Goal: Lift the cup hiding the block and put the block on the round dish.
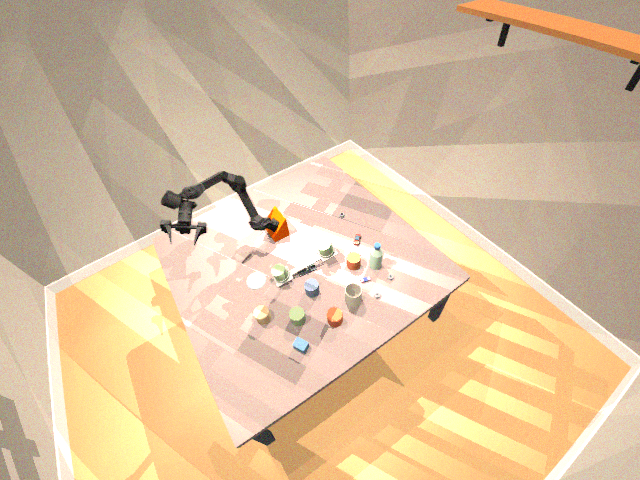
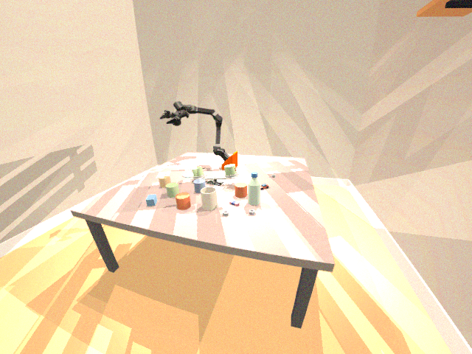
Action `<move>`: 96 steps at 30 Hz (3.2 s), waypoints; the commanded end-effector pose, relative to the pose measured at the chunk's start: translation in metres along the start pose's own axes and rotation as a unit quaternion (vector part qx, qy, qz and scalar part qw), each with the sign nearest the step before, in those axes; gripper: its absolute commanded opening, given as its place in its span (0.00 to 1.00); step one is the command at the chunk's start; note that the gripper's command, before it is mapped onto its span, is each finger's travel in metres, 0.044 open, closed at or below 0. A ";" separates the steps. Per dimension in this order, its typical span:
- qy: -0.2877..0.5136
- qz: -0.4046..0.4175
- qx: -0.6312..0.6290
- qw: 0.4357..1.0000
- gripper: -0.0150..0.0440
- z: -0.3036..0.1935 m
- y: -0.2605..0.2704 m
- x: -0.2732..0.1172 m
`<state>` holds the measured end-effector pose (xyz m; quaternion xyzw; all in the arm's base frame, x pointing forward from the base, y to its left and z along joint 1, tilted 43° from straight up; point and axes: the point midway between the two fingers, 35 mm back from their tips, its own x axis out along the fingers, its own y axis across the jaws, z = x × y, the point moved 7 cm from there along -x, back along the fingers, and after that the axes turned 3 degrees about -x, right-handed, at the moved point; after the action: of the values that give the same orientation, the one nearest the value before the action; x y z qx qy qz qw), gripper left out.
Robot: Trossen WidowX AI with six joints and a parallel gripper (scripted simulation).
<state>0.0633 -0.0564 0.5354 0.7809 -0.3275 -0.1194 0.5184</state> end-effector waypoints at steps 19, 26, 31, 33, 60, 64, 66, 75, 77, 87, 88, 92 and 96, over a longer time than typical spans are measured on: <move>-0.019 -0.180 -0.014 0.983 1.00 0.028 -0.068 0.073; -0.018 -0.241 -0.036 0.970 1.00 0.027 -0.097 0.090; -0.011 -0.287 -0.049 0.957 1.00 0.024 -0.122 0.099; -0.007 -0.305 -0.056 0.951 1.00 0.022 -0.132 0.102; 0.034 -0.494 -0.275 0.824 1.00 -0.012 -0.261 0.103; 0.046 -0.513 -0.319 0.795 1.00 -0.017 -0.280 0.097; 0.051 -0.522 -0.341 0.780 1.00 -0.020 -0.289 0.093; 0.075 -0.546 -0.440 0.709 1.00 -0.031 -0.326 0.074; 0.081 -0.549 -0.462 0.692 1.00 -0.034 -0.333 0.068; 0.112 -0.547 -0.574 0.599 1.00 -0.043 -0.367 0.040; 0.115 -0.545 -0.585 0.589 1.00 -0.044 -0.370 0.037; 0.128 -0.536 -0.629 0.549 1.00 -0.046 -0.381 0.024; 0.141 -0.522 -0.672 0.507 1.00 -0.048 -0.391 0.011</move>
<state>0.2513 0.0619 0.2176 0.2737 0.3849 -0.4456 0.7605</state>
